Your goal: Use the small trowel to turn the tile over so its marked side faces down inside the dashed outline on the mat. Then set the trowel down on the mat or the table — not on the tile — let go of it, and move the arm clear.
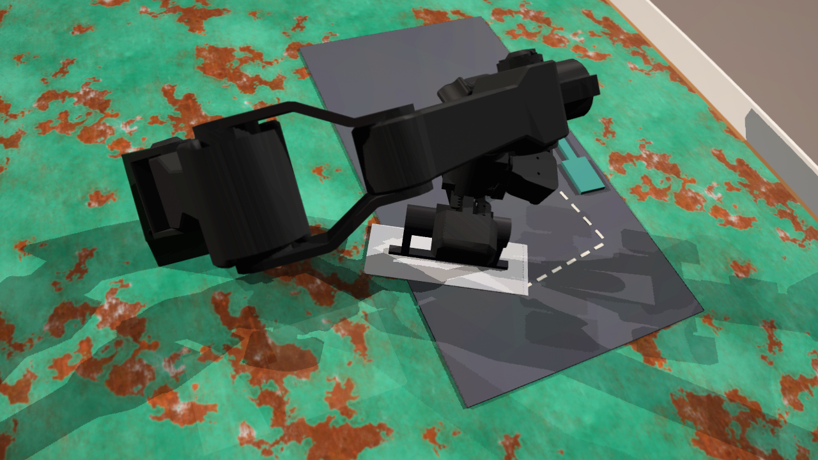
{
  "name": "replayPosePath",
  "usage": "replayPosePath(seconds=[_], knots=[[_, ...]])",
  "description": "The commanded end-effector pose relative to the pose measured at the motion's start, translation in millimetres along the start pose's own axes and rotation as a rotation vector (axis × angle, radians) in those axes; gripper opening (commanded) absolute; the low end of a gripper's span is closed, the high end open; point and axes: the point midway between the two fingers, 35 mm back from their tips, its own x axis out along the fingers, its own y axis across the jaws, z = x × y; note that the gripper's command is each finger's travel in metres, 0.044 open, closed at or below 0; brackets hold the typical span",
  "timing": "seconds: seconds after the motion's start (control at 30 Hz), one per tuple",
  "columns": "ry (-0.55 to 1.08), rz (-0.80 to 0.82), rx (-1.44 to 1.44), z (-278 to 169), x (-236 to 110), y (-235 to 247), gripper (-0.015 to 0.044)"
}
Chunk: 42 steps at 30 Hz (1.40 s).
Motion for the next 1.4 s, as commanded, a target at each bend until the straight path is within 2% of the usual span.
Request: replayPosePath(seconds=[0.0,0.17,0.33,0.5,0.53,1.13,1.2,1.3,1.37], knots=[[0.004,0.0,0.116,0,1,-1,0.013],[0.004,0.0,0.245,0,1,-1,0.013],[0.004,0.0,0.249,0,1,-1,0.013],[0.004,0.0,0.249,0,1,-1,0.0261],[0.004,0.0,0.249,0,1,-1,0.027],[0.004,0.0,0.249,0,1,-1,0.027],[0.005,0.001,0.249,0,-8,0,0.027],[0.005,0.001,0.249,0,-41,0,0.027],[0.005,0.001,0.249,0,-43,0,0.027]])
